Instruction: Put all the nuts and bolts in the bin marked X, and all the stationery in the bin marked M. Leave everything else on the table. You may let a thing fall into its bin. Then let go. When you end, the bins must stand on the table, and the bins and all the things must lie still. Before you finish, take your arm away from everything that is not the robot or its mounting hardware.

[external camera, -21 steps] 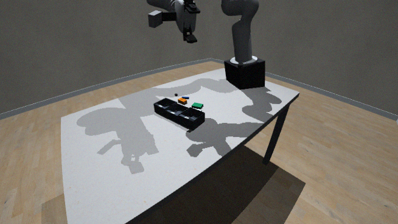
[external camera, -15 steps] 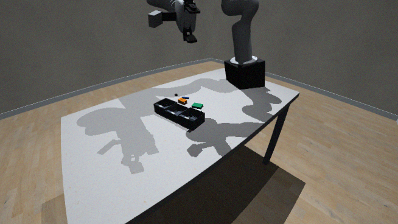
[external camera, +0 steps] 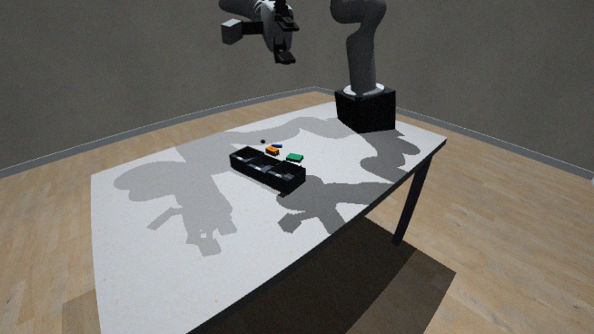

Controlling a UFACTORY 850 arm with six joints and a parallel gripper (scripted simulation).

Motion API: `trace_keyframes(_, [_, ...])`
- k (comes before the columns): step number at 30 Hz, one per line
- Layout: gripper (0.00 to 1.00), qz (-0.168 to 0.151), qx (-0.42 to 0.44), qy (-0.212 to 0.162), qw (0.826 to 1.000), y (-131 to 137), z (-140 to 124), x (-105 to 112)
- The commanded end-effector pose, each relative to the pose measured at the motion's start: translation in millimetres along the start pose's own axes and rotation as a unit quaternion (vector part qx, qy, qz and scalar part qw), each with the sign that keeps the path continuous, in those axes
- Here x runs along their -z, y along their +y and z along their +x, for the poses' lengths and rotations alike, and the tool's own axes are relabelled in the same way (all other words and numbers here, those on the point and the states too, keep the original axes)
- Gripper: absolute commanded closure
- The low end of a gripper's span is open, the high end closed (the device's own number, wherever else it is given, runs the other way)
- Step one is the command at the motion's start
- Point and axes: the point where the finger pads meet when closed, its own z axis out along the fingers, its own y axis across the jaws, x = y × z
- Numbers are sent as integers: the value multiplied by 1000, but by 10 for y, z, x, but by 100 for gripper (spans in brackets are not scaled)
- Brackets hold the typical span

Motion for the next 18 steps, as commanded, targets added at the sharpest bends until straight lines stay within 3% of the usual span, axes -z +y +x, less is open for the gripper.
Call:
trace_keyframes(1, [93, 0, 0, 0, 1000, 308, 17, -134])
trace_keyframes(11, [93, 0, 0, 0, 1000, 1074, 51, -461])
trace_keyframes(13, [93, 0, 0, 0, 1000, 1074, 51, -461])
trace_keyframes(18, [93, 0, 0, 0, 1000, 1457, 69, -625])
